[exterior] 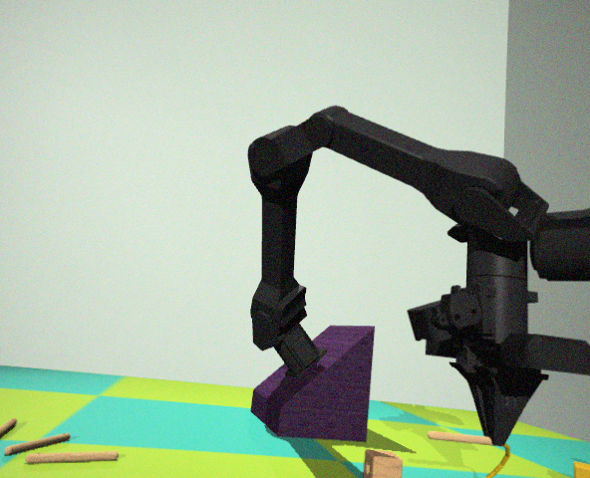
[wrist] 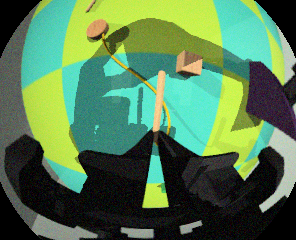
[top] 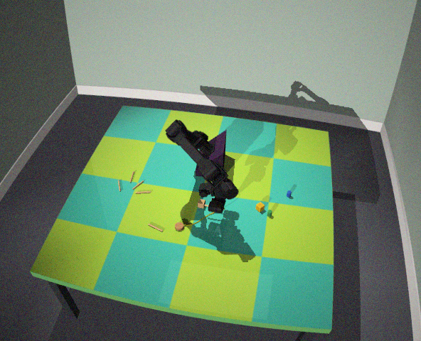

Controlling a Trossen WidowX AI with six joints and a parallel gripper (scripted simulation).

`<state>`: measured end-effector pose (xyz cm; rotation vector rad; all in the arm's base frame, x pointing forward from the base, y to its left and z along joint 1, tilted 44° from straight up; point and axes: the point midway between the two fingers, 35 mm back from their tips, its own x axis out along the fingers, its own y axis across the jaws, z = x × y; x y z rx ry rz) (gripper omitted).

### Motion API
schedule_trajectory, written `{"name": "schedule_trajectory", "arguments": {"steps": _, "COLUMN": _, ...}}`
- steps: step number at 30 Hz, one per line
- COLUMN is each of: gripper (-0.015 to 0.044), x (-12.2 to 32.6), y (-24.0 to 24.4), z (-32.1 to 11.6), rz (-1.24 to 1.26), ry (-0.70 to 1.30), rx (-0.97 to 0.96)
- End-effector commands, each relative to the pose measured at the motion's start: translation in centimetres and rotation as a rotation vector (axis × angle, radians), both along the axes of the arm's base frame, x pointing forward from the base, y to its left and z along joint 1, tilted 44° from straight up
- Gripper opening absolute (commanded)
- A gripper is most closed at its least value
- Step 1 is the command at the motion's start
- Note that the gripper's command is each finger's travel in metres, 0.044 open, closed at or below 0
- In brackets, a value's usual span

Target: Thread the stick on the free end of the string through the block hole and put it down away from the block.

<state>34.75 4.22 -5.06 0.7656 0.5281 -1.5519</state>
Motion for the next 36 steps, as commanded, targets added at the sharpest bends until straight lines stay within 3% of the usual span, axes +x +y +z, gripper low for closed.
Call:
{"name": "schedule_trajectory", "arguments": {"steps": 1, "gripper": 0.0, "x": 0.1, "y": 0.0, "z": 0.1, "rz": -0.015, "ry": -0.017, "rx": -0.004}}
{"name": "schedule_trajectory", "arguments": {"steps": 36, "gripper": 0.0, "x": 1.2, "y": 3.2, "z": -2.8, "rz": -0.012, "ry": -0.015, "rx": 0.001}}
